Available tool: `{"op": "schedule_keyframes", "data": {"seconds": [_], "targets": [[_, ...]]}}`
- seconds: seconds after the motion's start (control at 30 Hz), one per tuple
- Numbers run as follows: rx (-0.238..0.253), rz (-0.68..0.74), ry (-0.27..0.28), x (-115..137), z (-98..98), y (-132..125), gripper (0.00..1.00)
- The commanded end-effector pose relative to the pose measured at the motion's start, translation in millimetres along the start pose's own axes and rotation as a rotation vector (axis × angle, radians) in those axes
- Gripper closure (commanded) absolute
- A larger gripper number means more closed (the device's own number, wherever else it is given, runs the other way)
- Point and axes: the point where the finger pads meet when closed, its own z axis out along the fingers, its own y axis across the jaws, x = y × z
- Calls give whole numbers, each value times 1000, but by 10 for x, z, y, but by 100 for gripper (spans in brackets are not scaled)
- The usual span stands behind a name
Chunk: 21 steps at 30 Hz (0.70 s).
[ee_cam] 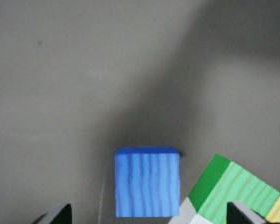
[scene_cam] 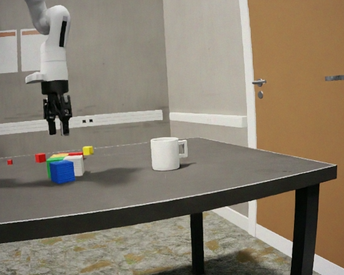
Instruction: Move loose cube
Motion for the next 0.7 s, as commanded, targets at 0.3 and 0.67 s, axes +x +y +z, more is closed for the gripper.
{"op": "schedule_keyframes", "data": {"seconds": [0.3,0.67], "targets": [[0,42,-1,-3,-3,-1,0],[-1,237,0,-1,-2,-4,0]]}}
